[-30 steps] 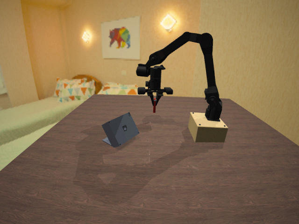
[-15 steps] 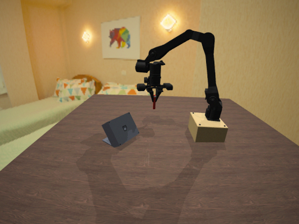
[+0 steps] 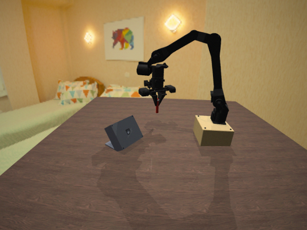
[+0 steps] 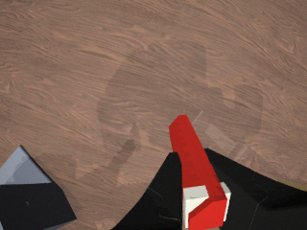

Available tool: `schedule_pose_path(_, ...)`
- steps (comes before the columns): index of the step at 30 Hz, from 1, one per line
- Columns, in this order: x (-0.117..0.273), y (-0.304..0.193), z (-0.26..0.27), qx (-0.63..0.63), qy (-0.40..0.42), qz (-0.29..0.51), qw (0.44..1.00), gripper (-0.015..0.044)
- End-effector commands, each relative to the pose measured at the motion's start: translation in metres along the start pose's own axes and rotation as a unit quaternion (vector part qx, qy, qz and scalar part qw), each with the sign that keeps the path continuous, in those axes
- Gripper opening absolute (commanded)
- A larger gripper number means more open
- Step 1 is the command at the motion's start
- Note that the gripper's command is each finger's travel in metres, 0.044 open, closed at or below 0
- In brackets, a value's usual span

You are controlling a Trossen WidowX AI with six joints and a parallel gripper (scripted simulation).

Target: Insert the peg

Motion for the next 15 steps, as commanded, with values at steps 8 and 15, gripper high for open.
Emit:
schedule_pose_path(8, -0.001, -0.006, 0.011, 0.078, -0.013, -0.016, 0.997, 0.0000)
schedule_pose_path(15, -0.002, -0.011, 0.017, 0.128, -0.022, -0.025, 0.991, 0.0000)
Point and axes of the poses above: the point midway between the two fingers, 35 mm back from their tips, its own x axis back along the fingers, its own z axis across the jaws, y = z × x, the point moved 6 cm from there along x, back along the fingers, and after that the axes turned 13 degrees about x, right-handed, at the moved point
